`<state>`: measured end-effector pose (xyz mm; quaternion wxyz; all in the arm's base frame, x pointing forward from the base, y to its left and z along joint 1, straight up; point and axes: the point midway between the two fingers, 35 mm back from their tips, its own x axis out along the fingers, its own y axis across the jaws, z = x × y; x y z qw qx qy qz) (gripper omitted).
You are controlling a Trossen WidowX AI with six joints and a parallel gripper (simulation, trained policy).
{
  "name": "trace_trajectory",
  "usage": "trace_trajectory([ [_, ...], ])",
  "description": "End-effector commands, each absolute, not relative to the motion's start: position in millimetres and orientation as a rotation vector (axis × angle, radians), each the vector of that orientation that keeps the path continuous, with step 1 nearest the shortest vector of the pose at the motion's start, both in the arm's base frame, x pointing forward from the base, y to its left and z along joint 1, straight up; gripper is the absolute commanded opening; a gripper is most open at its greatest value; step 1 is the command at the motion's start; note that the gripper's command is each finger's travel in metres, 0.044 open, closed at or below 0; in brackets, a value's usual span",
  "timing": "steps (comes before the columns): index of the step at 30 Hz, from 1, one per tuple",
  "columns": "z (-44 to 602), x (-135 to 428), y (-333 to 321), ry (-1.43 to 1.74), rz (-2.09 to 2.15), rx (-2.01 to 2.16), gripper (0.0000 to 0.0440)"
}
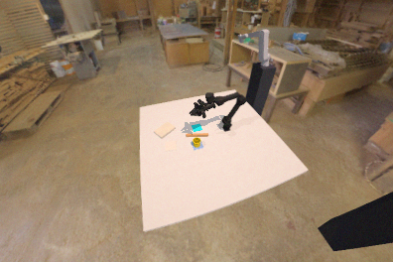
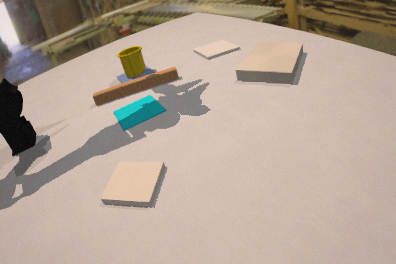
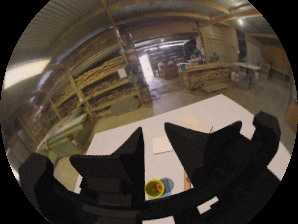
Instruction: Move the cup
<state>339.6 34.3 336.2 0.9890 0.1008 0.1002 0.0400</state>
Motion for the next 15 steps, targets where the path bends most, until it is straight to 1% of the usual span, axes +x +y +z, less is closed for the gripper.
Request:
trace_trajectory([
  [1, 338, 343, 38, 0.233, 0.082, 0.241, 0.0137],
  [15, 339, 355, 57, 0.398, 0.078, 0.401, 0.0155],
])
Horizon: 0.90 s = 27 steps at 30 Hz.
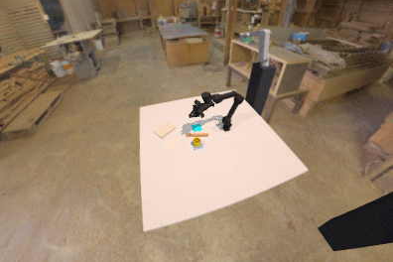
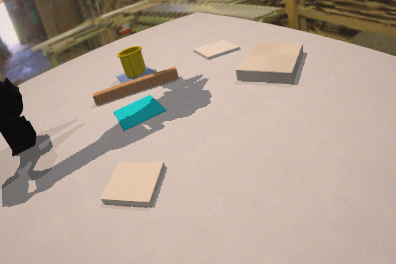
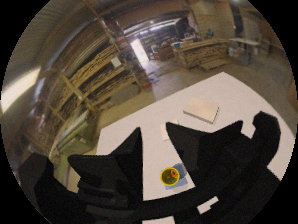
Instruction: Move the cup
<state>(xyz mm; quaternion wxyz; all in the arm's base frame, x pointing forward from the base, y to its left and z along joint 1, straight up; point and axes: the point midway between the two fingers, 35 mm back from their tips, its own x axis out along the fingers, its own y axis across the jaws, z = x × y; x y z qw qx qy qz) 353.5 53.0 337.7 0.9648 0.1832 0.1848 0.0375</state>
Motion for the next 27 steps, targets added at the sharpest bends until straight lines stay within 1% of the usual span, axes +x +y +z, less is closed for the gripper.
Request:
trace_trajectory([
  [1, 339, 356, 58, 0.410, 0.076, 0.413, 0.0157],
  [15, 335, 364, 76, 0.587, 0.028, 0.583, 0.0170],
  [27, 324, 369, 91, 0.745, -0.054, 0.717, 0.0171],
])
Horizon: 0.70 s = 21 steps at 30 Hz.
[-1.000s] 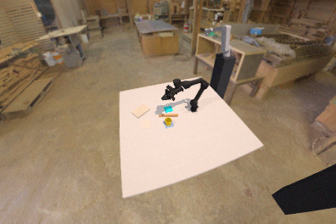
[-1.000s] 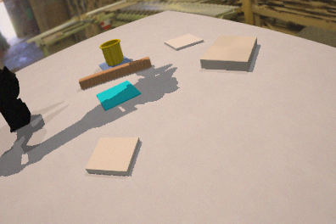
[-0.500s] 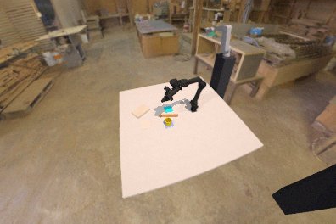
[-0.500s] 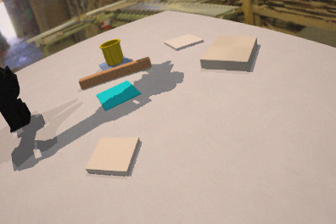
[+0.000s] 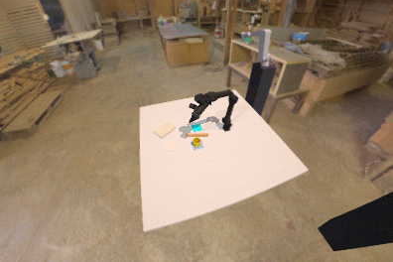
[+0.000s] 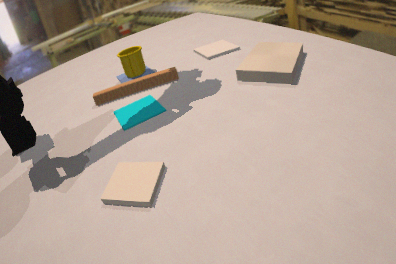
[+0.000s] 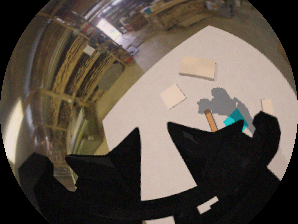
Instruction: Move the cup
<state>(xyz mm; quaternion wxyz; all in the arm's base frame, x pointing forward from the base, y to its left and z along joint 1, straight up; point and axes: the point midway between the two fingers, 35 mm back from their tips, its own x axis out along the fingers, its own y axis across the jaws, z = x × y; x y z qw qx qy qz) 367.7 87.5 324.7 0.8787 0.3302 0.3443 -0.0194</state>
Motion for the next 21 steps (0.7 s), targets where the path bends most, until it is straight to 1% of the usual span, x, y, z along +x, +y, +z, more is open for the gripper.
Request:
trace_trajectory([
  [1, 322, 369, 92, 0.758, -0.062, 0.727, 0.0171],
  [11, 306, 370, 100, 0.887, -0.161, 0.807, 0.0161],
  [21, 280, 368, 103, 1.016, -0.279, 0.834, 0.0141],
])
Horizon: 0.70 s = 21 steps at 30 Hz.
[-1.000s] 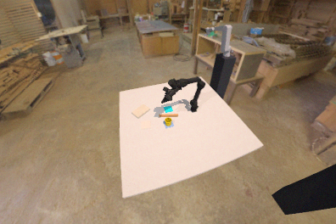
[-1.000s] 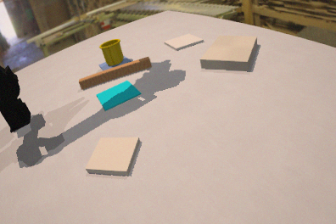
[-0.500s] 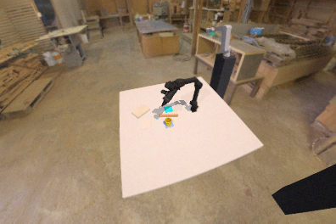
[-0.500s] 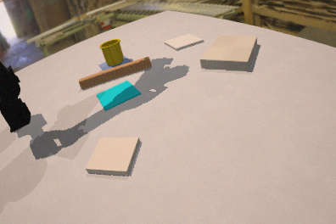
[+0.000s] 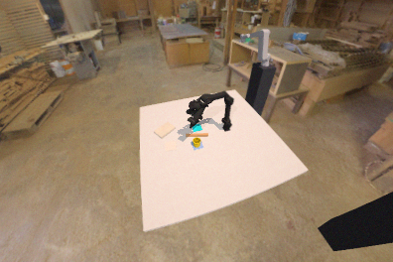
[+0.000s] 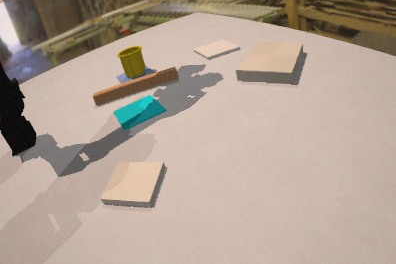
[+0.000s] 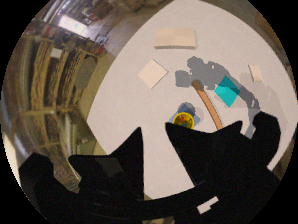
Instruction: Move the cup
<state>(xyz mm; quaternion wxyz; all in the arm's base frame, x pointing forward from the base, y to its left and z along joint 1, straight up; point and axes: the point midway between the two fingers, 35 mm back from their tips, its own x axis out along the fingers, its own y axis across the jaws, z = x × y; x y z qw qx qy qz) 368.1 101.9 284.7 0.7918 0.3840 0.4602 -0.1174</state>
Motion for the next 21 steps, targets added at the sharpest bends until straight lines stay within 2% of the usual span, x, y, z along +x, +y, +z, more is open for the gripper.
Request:
trace_trajectory([
  [1, 276, 368, 102, 1.029, -0.291, 0.833, 0.0141],
  [21, 211, 350, 99, 1.288, -0.538, 0.740, 0.0166],
])
